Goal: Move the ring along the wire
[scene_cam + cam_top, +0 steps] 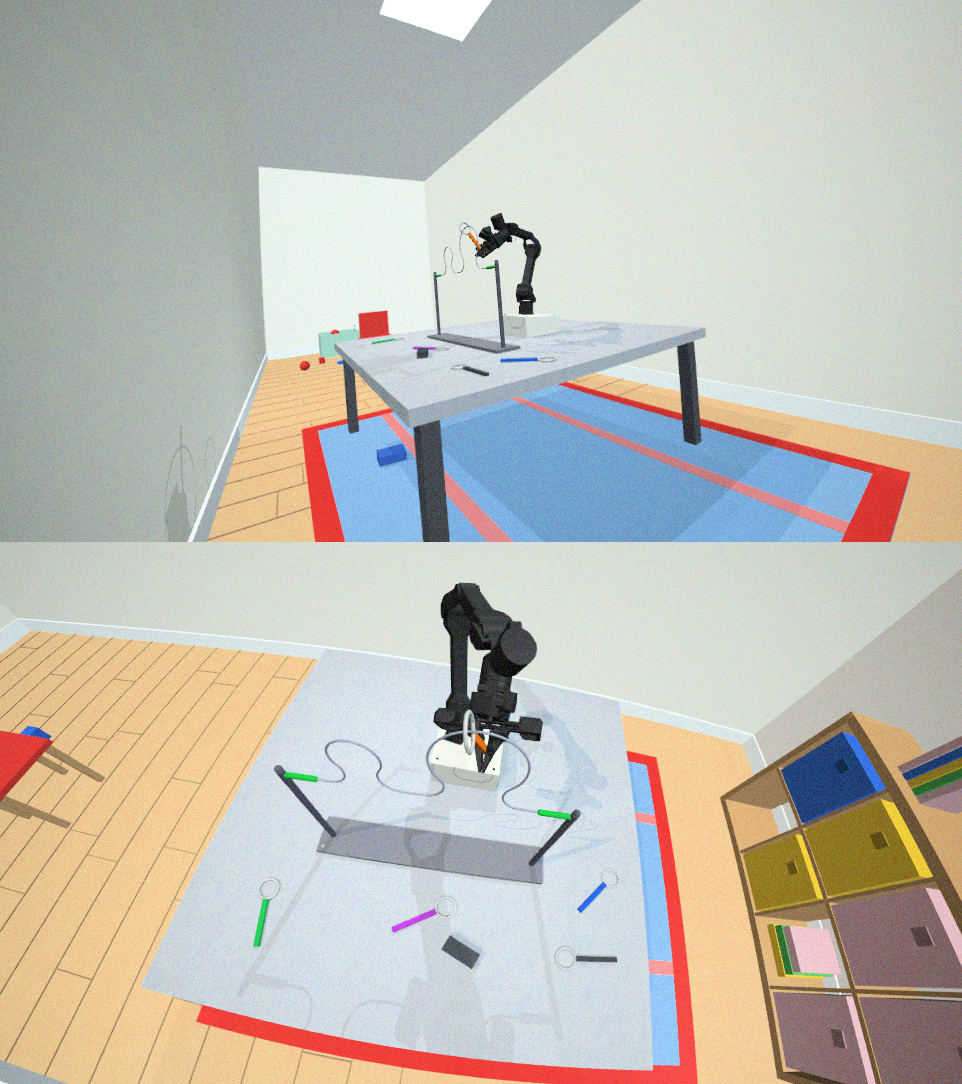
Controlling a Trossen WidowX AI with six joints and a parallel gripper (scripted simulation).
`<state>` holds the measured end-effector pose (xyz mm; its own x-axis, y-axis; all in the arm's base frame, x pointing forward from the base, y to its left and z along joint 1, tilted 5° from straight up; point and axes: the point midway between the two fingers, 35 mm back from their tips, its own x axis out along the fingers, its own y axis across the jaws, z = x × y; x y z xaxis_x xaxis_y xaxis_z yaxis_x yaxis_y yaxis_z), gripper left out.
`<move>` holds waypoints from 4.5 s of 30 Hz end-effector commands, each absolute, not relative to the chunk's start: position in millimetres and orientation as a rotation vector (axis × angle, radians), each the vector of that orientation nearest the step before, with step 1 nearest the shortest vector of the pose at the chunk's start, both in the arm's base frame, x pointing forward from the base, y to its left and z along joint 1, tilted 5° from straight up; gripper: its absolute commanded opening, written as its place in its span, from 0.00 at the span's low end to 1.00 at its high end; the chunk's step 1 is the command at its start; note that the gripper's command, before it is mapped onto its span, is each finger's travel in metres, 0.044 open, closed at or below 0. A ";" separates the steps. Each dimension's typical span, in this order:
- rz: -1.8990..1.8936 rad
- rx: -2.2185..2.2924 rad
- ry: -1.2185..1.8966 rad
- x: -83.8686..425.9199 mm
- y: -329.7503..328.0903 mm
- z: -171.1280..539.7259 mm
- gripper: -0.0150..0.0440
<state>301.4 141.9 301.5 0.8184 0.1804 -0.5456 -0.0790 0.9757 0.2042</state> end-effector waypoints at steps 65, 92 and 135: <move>-0.055 -0.652 0.437 307.7 114.4 307.0 0.00; -0.134 -0.975 0.358 309.9 106.3 314.8 0.00; -0.260 -1.477 0.213 312.3 99.9 331.2 0.00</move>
<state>312.4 100.3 329.0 0.9530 -0.3029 -0.0036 0.0323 0.1134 -0.9930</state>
